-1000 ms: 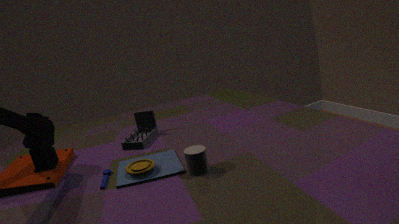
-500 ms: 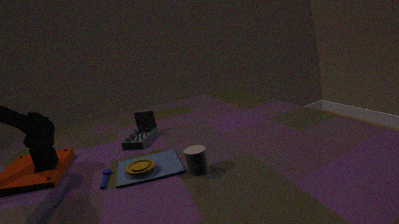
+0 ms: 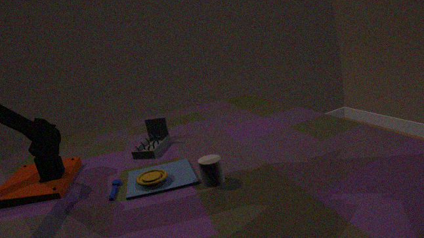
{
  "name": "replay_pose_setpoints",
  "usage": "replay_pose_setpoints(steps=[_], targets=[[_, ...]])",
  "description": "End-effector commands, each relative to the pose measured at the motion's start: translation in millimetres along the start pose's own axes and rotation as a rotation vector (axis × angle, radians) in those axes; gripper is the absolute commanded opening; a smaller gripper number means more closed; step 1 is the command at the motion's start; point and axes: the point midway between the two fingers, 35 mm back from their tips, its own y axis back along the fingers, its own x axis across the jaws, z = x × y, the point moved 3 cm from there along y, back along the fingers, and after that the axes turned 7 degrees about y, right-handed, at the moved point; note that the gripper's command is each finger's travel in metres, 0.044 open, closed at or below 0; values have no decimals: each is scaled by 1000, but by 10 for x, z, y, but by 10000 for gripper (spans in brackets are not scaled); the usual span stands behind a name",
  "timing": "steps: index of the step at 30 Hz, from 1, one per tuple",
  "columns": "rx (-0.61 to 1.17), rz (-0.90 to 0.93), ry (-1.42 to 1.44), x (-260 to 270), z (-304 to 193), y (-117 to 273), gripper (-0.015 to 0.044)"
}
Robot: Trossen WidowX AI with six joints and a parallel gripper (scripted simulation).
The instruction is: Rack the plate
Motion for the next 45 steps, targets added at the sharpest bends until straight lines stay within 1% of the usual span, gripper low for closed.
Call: replay_pose_setpoints(steps=[1, 11, 15, 22, 33, 45], targets=[[20, 41, 71, 46, -212, 59, 400], [81, 177, 349, 147, -955, 277, 400], [97, 236, 435, 161, -1132, 362, 400], [163, 298, 636, 52, -1635, 483, 400], [299, 360, 977, -381, -2454, 629, 400], [483, 379, 1336, -1163, -3169, 712, 400]])
